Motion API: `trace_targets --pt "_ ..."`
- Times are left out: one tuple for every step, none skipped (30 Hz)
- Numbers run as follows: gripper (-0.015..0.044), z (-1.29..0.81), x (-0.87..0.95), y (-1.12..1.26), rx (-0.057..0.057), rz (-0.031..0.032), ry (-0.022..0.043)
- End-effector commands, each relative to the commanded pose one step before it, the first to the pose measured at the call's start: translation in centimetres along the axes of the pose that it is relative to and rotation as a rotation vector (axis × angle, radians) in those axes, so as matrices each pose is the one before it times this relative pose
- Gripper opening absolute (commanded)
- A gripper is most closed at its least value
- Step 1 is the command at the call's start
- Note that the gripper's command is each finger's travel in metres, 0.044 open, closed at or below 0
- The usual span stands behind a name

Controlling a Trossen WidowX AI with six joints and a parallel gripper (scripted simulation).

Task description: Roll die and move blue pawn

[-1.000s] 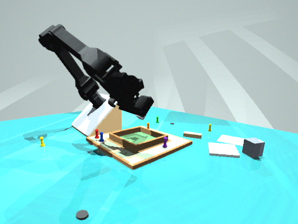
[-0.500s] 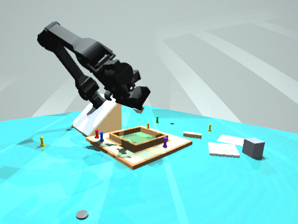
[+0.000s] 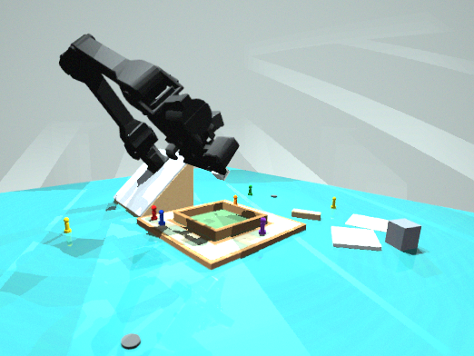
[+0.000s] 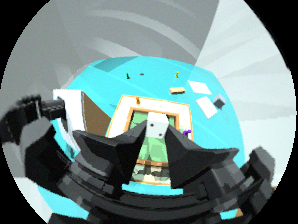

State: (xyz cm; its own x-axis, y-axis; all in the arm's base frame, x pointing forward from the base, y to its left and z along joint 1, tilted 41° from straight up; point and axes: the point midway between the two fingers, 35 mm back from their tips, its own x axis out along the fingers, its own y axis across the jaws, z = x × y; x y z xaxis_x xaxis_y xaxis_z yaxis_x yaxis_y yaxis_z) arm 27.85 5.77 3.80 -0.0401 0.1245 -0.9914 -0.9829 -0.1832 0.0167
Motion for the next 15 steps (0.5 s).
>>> trace_targets --pt "0.0079 -0.002 0.017 0.015 0.0001 0.00054 -0.00002" --pt "0.0105 0.000 0.000 0.000 0.0000 0.00000 0.00000" --pt "0.0131 0.000 0.000 0.000 0.0000 0.00000 0.00000" --pt "0.0157 0.000 0.000 0.000 0.0000 0.00000 0.00000" --pt "0.0184 0.000 0.000 0.000 0.0000 0.00000 0.00000" --pt "0.0210 0.000 0.000 0.000 0.0000 0.00000 0.00000" --pt "0.0236 0.241 -0.211 -0.023 -0.0004 -0.00039 -0.00045" --pt "0.0262 0.725 -0.634 -0.046 -0.0013 -0.00112 -0.00143" --pt "0.0289 1.095 -0.956 -0.006 -0.0019 -0.00147 -0.00235" --pt "0.0315 0.733 -0.639 0.038 -0.0013 -0.00084 -0.00169" --pt "0.0341 0.245 -0.213 0.020 -0.0004 -0.00026 -0.00059" --pt "0.0368 0.000 0.000 0.000 0.0000 0.00000 0.00000" --pt "0.0394 0.000 0.000 0.000 0.0000 0.00000 0.00000" --pt "0.0420 0.000 0.000 0.000 0.0000 0.00000 0.00000" --pt "0.0440 0.000 0.000 0.000 0.0000 0.00000 0.00000"
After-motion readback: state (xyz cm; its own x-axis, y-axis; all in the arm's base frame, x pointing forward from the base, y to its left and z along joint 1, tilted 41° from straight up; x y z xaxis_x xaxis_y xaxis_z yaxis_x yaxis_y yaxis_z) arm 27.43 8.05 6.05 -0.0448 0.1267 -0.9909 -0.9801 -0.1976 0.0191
